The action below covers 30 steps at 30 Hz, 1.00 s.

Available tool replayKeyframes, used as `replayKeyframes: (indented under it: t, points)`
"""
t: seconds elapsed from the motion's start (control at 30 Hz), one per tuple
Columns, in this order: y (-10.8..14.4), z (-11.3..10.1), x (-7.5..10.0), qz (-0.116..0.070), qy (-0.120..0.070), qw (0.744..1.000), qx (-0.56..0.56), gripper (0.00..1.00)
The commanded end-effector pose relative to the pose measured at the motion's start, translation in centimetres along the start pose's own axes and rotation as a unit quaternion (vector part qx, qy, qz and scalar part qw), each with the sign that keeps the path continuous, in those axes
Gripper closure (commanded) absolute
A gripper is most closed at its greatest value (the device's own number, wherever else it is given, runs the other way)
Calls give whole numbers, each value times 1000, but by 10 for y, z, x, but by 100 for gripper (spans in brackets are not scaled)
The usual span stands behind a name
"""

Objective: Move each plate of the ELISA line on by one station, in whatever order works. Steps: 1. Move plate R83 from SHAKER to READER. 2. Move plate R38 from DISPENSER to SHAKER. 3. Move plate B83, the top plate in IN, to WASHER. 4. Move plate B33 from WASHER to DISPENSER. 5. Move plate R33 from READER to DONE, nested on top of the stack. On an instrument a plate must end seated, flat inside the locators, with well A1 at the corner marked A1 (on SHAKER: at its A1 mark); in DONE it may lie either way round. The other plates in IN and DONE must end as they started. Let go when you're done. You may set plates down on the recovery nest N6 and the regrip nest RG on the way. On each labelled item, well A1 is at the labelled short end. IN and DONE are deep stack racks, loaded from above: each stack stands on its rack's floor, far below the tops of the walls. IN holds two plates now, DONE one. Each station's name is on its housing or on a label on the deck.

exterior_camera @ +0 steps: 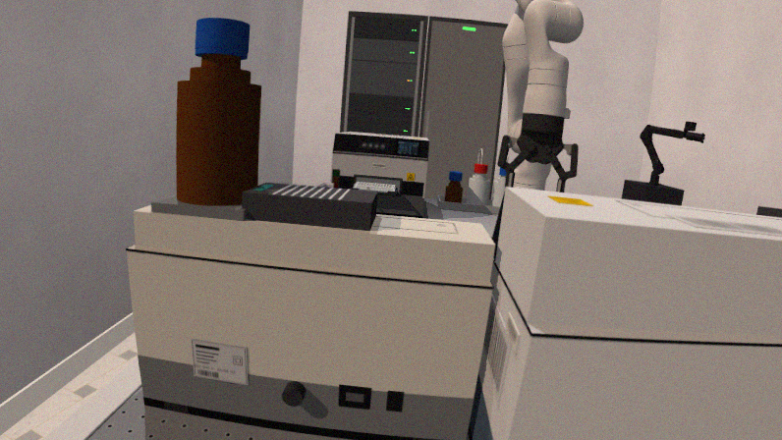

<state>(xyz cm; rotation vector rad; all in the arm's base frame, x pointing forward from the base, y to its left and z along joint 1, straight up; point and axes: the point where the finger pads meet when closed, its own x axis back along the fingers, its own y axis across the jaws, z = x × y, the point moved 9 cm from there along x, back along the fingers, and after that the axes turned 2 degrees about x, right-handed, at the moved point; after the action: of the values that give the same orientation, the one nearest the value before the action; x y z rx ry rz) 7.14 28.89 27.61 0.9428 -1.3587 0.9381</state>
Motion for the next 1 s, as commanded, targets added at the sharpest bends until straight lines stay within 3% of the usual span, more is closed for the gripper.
replayKeyframes:
  t: [0.0, 0.33, 0.97]
  points:
    - [16, -3, 0, 0, 2, 1000, 18, 6]
    - [36, -6, 0, 0, 2, 1000, 17, 6]
    - [60, -57, -1, 1, 2, 998, 69, 6]
